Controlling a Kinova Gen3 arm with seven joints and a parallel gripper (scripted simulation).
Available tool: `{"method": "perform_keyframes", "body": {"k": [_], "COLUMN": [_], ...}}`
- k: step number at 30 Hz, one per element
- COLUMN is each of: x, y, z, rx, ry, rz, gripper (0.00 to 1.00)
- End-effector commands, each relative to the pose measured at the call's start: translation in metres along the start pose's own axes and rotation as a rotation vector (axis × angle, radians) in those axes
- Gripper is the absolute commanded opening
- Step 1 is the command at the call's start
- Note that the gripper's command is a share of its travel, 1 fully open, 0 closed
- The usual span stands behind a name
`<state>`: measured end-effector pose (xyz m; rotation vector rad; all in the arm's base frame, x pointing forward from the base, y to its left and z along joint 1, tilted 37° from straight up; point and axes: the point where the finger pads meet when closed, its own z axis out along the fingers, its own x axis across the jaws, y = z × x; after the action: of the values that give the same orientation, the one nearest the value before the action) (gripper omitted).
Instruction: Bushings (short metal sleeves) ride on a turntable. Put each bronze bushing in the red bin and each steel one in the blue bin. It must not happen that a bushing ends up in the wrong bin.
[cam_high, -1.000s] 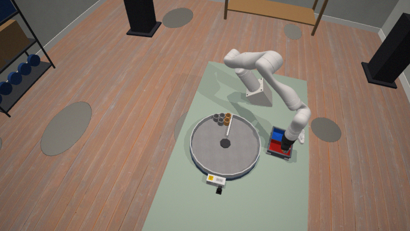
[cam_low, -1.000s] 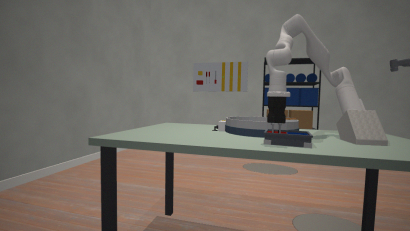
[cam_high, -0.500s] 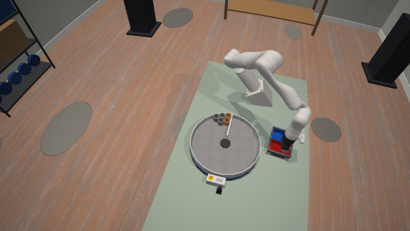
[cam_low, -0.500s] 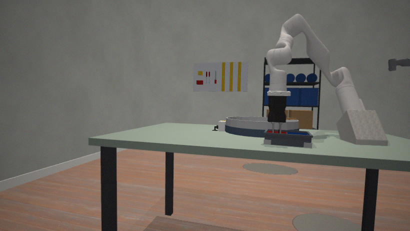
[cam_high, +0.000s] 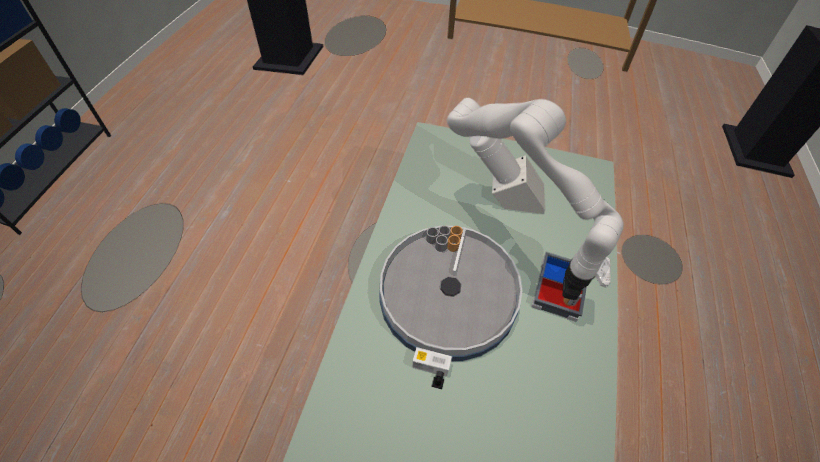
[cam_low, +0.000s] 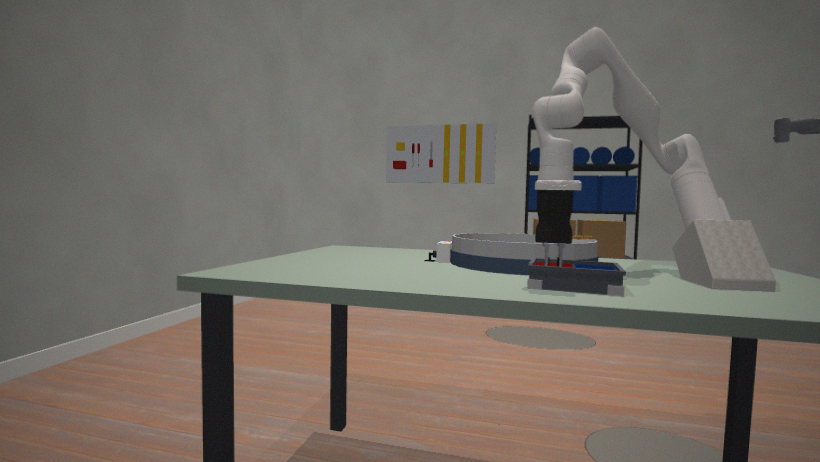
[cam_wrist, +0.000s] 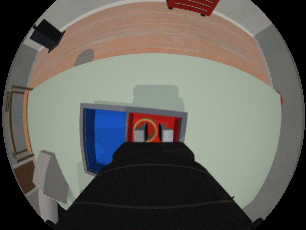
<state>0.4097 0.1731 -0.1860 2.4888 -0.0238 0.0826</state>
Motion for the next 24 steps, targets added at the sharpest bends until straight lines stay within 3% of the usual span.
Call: {"method": "perform_keyframes", "body": {"k": [1,24], "x": [0.0009,0.0009], "y": [-0.0009,-0.0009], "z": [-0.0021,-0.0093], "rx": [0.003,0.003], "ry": [0.003,0.003], "rz": [0.0,0.0], "gripper": [0.47,0.47]}}
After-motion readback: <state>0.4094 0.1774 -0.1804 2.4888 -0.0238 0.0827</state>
